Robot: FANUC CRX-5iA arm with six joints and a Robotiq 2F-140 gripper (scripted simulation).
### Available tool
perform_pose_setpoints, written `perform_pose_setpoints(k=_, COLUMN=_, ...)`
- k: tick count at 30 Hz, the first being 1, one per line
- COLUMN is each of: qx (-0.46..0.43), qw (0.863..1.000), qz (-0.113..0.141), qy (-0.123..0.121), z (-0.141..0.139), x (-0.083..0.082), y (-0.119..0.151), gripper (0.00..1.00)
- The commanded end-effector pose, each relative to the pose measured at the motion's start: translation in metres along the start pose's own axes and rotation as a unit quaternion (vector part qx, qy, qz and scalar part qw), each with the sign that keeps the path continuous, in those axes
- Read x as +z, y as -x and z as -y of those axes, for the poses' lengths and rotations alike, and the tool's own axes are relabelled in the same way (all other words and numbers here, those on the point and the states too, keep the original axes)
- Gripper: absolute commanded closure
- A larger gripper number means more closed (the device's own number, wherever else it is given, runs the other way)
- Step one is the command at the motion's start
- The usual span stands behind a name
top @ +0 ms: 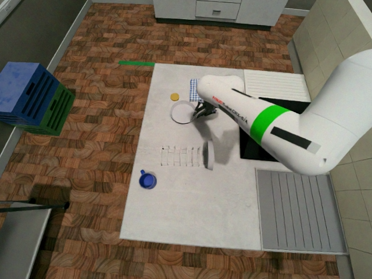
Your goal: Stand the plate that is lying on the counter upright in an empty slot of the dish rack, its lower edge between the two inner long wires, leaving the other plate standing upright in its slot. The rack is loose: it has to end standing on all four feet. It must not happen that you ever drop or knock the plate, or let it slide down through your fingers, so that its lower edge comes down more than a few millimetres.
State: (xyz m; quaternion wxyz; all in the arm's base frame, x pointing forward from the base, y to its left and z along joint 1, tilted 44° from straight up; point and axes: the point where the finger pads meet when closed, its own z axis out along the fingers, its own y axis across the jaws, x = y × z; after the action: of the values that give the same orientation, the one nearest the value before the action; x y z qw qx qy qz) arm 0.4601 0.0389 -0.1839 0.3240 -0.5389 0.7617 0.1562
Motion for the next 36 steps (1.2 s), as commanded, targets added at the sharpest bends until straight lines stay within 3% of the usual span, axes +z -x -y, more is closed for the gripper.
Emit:
perform_pose_setpoints(k=1, qx=0.000, qw=1.000, qz=0.000, qy=-0.001, z=0.001, x=0.002, y=0.000, gripper=0.76)
perform_pose_setpoints(k=36, qx=0.000, qw=1.000, qz=0.000, qy=-0.001, z=0.001, x=0.016, y=0.000, gripper=0.76)
